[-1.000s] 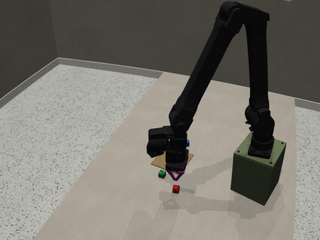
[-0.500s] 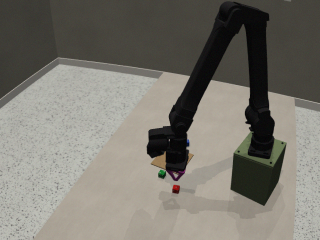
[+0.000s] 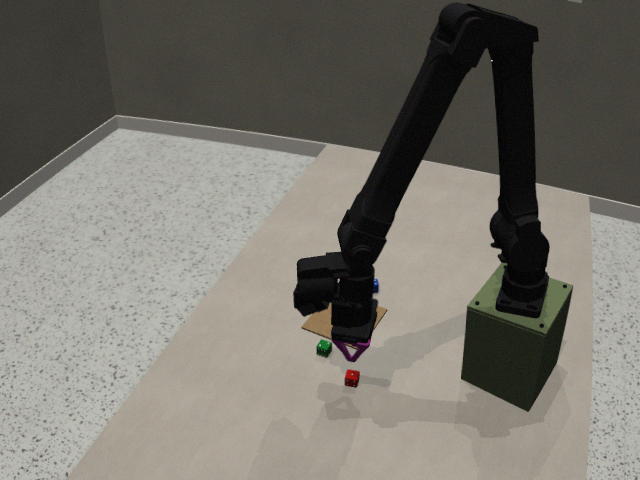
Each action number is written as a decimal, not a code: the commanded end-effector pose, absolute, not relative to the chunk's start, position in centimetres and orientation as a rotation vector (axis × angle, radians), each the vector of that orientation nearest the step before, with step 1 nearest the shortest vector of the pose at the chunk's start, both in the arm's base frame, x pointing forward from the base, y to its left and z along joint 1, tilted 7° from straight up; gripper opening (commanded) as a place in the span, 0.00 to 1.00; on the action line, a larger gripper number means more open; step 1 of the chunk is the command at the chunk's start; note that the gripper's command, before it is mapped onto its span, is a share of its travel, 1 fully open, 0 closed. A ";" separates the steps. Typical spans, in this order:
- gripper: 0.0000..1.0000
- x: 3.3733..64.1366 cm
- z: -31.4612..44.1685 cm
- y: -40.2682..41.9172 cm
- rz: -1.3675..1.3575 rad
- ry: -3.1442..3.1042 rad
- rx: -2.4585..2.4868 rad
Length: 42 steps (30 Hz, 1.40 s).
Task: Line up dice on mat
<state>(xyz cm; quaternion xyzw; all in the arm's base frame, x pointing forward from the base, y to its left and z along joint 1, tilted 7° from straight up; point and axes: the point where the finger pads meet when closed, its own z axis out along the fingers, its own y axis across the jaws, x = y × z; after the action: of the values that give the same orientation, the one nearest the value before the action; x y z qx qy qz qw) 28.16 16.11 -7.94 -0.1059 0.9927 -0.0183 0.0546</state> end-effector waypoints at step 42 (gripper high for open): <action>0.39 30.0 -12.3 16.5 -0.035 2.994 -0.318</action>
<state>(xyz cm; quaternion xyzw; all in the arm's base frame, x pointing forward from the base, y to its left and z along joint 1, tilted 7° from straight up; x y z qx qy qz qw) 28.67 16.10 -12.16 -0.1070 0.9925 -0.0179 0.0559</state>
